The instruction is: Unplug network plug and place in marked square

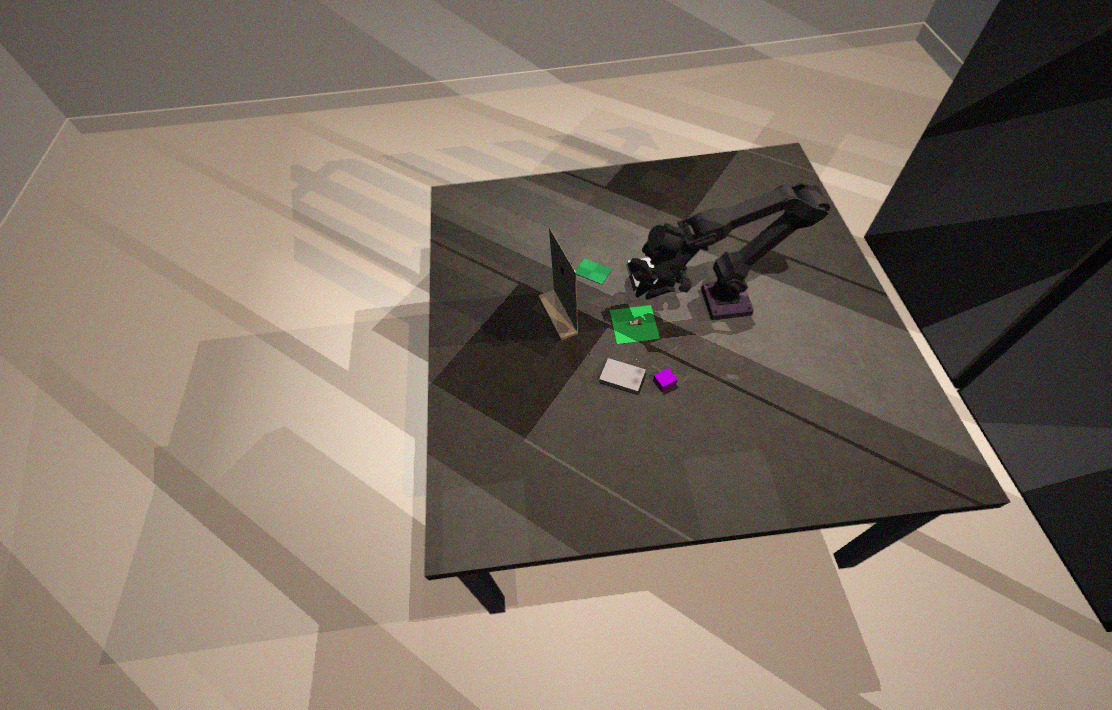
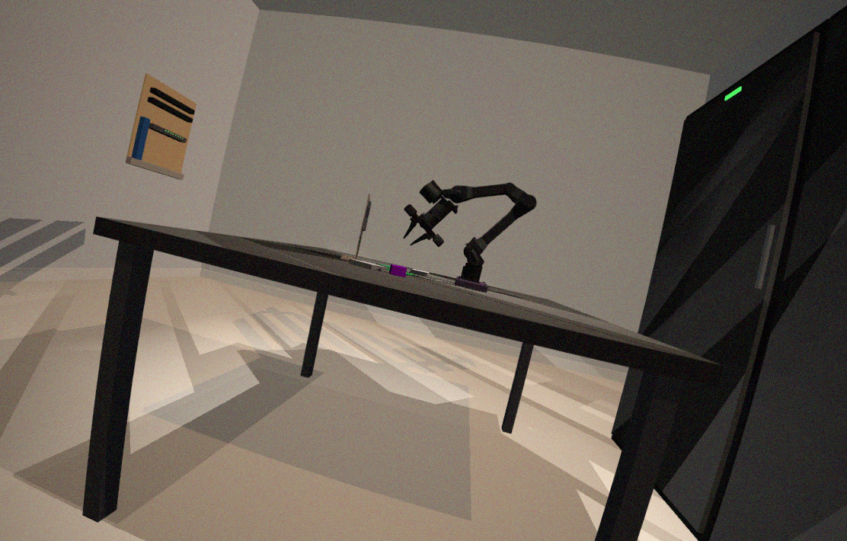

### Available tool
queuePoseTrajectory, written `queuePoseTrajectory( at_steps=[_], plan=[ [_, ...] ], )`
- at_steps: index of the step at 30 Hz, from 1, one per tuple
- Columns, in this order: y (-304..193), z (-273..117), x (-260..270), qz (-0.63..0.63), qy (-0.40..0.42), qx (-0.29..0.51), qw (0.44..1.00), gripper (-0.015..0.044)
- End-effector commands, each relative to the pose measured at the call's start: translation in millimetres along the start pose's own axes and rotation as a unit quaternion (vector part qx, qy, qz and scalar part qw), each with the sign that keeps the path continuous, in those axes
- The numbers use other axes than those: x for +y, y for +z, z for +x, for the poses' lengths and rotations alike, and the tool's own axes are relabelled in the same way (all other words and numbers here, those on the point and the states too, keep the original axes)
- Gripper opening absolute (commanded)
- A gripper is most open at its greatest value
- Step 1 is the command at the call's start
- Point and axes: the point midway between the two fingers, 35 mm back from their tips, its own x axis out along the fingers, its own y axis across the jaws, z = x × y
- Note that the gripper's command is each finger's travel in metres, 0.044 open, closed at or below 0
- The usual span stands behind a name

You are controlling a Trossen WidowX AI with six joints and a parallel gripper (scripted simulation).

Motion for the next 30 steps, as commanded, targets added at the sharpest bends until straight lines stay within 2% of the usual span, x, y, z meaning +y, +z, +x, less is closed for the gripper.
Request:
queuePoseTrajectory(
  at_steps=[1,6,30],
  plan=[
    [-0.8,-8.7,4.7,-0.003,0.005,0.002,1.000,0.0156],
    [0.0,-7.4,4.8,0.000,0.000,0.000,1.000,0.0156],
    [-0.1,-64.8,47.5,-0.002,0.003,0.001,1.000,0.0156]
  ],
)
